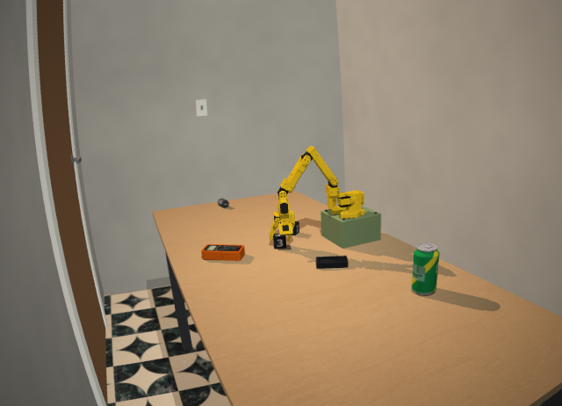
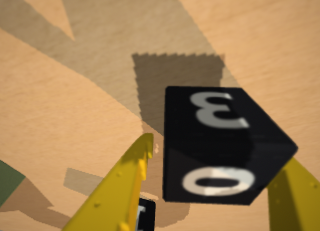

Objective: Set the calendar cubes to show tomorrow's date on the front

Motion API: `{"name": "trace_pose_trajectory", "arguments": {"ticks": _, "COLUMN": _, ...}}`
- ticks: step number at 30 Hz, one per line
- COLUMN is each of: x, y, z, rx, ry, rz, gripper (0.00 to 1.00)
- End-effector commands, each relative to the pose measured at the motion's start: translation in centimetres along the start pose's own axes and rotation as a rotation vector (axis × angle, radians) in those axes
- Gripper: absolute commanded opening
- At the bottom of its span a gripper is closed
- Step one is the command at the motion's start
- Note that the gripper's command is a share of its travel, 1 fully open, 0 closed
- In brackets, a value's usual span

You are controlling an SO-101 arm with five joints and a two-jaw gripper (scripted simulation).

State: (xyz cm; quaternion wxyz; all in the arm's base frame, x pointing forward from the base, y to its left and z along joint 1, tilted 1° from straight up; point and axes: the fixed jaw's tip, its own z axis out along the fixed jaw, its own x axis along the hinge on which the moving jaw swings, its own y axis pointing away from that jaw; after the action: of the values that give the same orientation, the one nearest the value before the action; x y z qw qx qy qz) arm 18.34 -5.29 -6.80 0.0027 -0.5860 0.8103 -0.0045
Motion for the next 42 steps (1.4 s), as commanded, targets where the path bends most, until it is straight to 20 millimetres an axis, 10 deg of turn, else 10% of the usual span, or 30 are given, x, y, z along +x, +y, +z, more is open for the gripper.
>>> {"name": "trace_pose_trajectory", "arguments": {"ticks": 1, "x": 0.11, "y": 0.03, "z": 0.21, "rx": -0.010, "ry": -0.001, "rz": 0.000, "gripper": 0.31}}
{"name": "trace_pose_trajectory", "arguments": {"ticks": 42, "x": 0.11, "y": -0.28, "z": 0.21, "rx": -0.010, "ry": -0.001, "rz": 0.000, "gripper": 0.15}}
